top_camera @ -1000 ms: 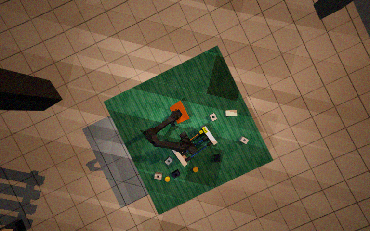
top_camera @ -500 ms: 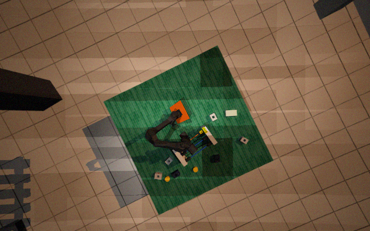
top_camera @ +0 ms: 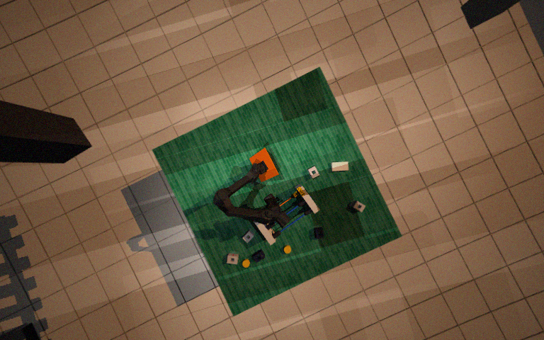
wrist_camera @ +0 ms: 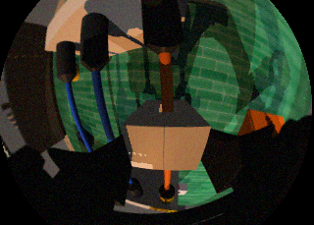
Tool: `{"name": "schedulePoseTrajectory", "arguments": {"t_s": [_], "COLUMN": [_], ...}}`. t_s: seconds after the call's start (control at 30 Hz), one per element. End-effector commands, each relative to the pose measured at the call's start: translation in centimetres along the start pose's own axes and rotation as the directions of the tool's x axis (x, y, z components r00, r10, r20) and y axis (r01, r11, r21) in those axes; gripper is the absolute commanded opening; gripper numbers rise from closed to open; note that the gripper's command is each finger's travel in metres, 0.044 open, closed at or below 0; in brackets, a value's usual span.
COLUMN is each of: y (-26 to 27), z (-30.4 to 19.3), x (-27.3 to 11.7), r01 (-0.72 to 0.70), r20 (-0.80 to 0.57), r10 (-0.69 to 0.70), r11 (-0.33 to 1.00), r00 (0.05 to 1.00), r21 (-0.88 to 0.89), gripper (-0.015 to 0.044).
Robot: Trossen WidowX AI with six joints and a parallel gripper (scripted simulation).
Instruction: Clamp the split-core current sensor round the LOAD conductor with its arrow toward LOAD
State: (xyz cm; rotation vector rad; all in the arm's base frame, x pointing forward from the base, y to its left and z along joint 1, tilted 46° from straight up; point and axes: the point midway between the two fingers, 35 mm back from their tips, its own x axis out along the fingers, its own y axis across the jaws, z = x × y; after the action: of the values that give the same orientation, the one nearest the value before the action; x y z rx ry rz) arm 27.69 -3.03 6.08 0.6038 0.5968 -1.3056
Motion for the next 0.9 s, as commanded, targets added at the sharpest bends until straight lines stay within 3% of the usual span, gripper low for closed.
{"name": "schedulePoseTrajectory", "arguments": {"t_s": [0.0, 0.27, 0.53, 0.87], "y": [0.0, 0.0, 0.06, 0.03], "z": [-0.01, -0.01, -0.01, -0.02], "x": [0.01, 0.01, -0.13, -0.13], "r01": [-0.001, -0.001, -0.006, 0.005], "r20": [0.0, 0.0, -0.001, -0.001], "r10": [0.001, 0.001, 0.006, -0.005], "r11": [1.0, 1.0, 1.0, 1.0], "r00": [1.0, 1.0, 1.0, 1.0], "r21": [0.0, 0.0, 0.001, 0.001], "gripper": [0.026, 0.0206, 0.0, 0.0]}}
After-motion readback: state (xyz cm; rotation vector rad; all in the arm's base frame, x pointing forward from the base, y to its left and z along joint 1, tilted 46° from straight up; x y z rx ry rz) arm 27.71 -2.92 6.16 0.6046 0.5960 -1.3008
